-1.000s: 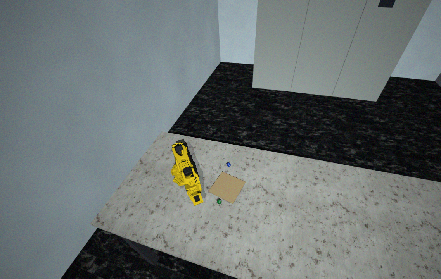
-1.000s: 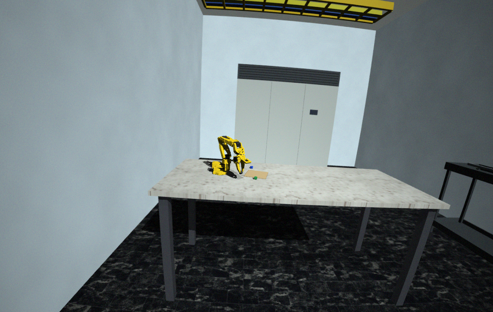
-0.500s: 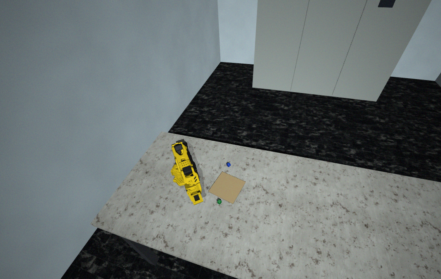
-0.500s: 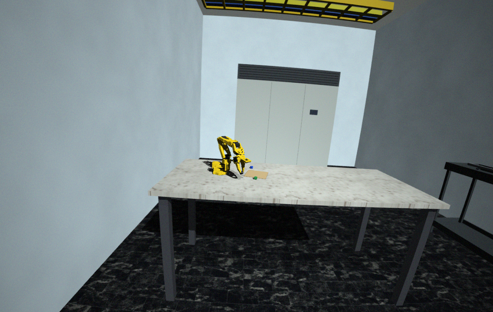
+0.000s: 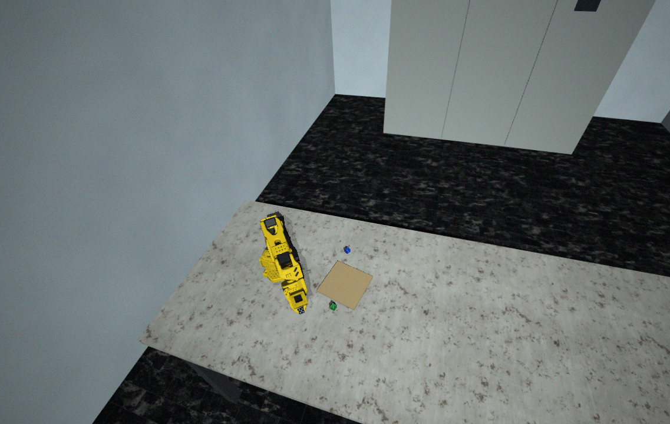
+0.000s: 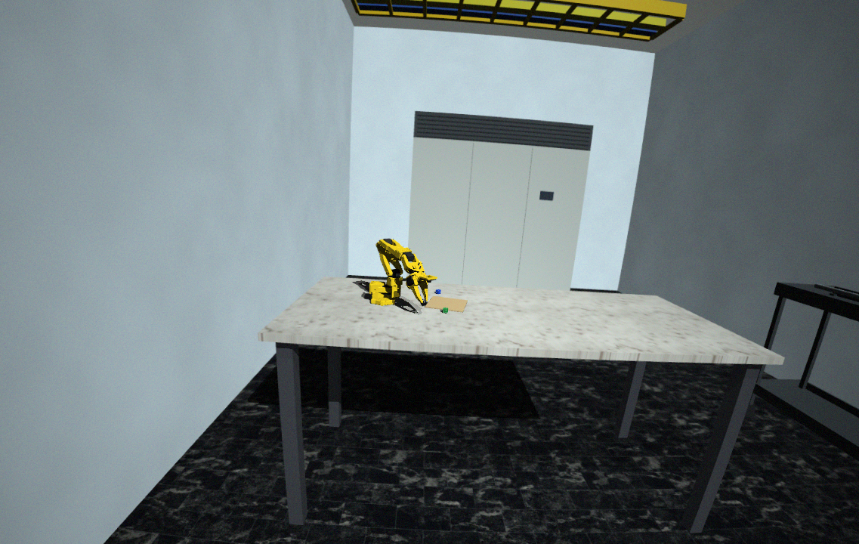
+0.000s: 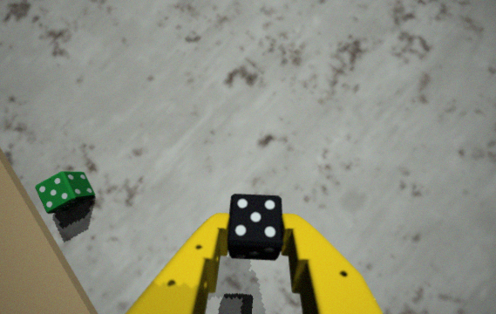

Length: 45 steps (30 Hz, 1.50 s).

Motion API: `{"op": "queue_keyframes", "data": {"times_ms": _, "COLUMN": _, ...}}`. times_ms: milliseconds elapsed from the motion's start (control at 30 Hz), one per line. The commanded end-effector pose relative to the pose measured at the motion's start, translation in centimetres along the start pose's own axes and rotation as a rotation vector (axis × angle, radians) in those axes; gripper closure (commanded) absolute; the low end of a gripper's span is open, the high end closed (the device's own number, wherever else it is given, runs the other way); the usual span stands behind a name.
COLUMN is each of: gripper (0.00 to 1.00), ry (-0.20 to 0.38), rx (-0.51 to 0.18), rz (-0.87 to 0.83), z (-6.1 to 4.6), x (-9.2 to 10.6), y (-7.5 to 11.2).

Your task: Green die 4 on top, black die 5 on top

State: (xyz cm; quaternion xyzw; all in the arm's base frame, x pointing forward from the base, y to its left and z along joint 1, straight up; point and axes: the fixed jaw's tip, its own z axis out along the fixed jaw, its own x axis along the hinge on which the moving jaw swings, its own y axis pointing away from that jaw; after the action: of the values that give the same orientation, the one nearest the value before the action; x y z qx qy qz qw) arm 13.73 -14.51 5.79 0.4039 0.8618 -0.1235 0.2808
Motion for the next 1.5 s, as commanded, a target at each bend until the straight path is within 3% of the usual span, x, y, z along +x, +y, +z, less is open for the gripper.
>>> {"op": "queue_keyframes", "data": {"times_ms": 0, "gripper": 1.00, "ry": -0.137, "rx": -0.008, "rz": -0.014, "z": -0.2, "x": -1.3, "y": 0.2}}
{"op": "queue_keyframes", "data": {"times_ms": 167, "gripper": 1.00, "ry": -0.193, "rx": -0.009, "rz": -0.015, "z": -0.1, "x": -1.5, "y": 0.2}}
{"op": "queue_keyframes", "data": {"times_ms": 567, "gripper": 1.00, "ry": -0.208, "rx": -0.009, "rz": -0.015, "z": 0.0, "x": -1.6, "y": 0.2}}
{"op": "queue_keyframes", "data": {"times_ms": 933, "gripper": 1.00, "ry": -0.283, "rx": -0.011, "rz": -0.016, "z": 0.7, "x": -2.3, "y": 0.2}}
{"op": "queue_keyframes", "data": {"times_ms": 1467, "gripper": 1.00, "ry": -0.510, "rx": -0.015, "rz": -0.018, "z": 1.6, "x": -3.3, "y": 0.3}}
